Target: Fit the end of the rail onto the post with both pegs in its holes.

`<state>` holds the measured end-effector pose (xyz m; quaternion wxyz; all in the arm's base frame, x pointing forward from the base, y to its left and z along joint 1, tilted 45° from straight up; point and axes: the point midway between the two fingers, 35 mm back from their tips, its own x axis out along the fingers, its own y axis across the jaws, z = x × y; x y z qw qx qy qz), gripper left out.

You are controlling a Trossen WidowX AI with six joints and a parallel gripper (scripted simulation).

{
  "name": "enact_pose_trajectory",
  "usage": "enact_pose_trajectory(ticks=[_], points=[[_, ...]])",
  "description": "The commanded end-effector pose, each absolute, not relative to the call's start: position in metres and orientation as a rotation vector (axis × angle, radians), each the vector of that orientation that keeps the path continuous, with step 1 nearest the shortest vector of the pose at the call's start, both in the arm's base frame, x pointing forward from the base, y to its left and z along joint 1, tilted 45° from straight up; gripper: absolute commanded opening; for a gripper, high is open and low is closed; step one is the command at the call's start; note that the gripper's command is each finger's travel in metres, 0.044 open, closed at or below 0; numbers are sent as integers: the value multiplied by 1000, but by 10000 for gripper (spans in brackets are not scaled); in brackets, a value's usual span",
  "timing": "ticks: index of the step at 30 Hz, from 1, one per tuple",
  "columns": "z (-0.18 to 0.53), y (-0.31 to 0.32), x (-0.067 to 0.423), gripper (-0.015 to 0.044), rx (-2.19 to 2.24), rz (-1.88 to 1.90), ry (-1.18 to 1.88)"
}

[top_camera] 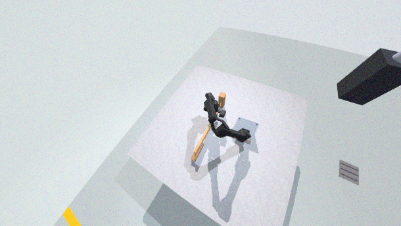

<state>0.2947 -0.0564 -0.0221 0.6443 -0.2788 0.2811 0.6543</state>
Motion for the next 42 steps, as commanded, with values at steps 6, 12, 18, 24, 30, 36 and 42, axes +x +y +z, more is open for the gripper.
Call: enact_pose_trajectory(ticks=[6, 12, 18, 24, 30, 36, 42], points=[[-34, -45, 294, 440, -620, 1491, 643], [-41, -38, 293, 440, -620, 1491, 642], [-47, -32, 293, 440, -619, 1491, 641], [-54, -25, 292, 440, -618, 1492, 640], [-58, -20, 291, 440, -617, 1492, 639], [-58, -20, 291, 282, -617, 1492, 639], [-58, -20, 291, 125, -617, 1492, 639]])
